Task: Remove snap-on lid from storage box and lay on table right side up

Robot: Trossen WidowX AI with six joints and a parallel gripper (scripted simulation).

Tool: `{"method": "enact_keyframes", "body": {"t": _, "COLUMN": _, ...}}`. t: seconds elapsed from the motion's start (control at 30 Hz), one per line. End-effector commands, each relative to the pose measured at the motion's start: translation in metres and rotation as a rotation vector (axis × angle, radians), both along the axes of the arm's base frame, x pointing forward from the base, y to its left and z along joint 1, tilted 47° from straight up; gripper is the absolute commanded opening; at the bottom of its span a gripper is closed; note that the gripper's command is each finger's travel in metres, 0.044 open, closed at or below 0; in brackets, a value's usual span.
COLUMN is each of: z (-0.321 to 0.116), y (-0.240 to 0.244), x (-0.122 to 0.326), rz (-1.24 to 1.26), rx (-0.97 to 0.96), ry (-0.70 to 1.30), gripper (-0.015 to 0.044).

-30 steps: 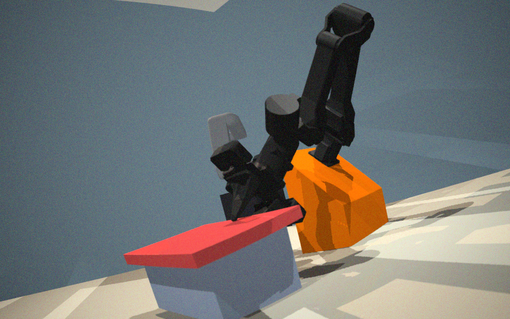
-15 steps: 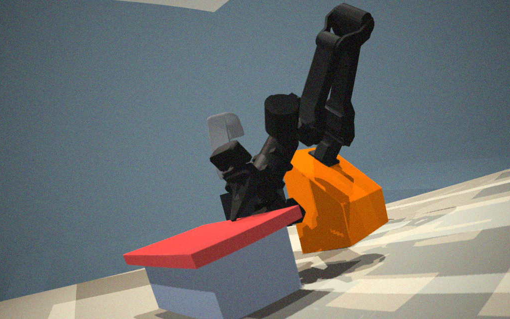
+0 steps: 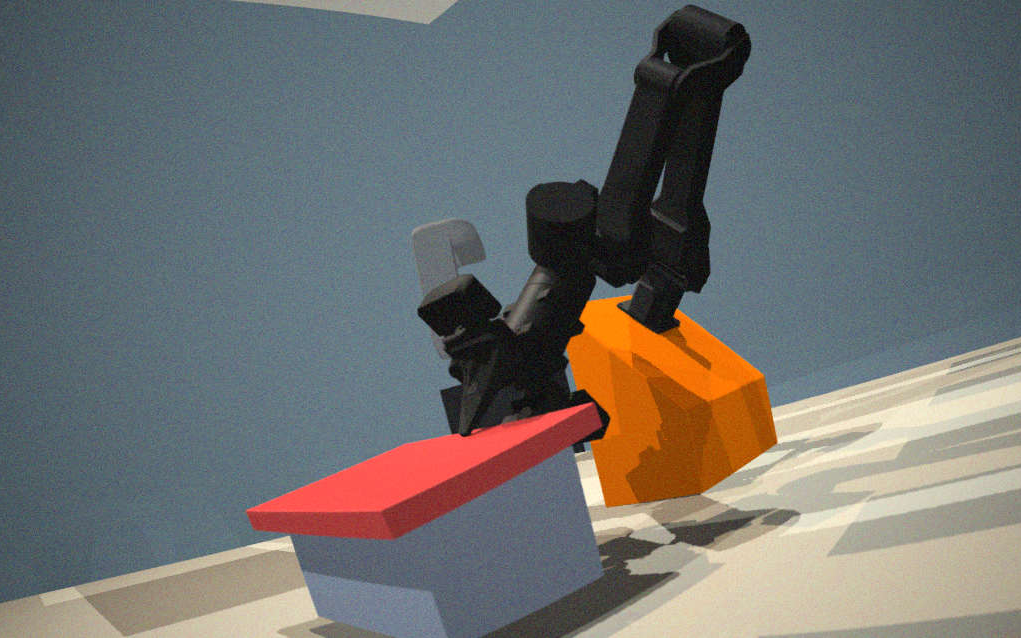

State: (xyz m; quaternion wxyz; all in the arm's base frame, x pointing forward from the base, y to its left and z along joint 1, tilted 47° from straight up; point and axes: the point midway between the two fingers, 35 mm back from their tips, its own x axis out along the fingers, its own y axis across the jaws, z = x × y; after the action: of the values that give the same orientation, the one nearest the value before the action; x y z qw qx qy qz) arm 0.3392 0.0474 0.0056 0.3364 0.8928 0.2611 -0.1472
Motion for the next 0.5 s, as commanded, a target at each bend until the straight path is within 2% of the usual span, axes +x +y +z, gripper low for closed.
{"method": "enact_keyframes", "body": {"t": 0.0, "z": 0.004, "y": -0.004, "x": 0.0, "rz": 0.0, "rx": -0.002, "ry": -0.001, "gripper": 0.0}}
{"method": "enact_keyframes", "body": {"t": 0.47, "z": 0.016, "y": -0.018, "x": 0.003, "rz": 0.0, "rx": -0.003, "ry": -0.002, "gripper": 0.0}}
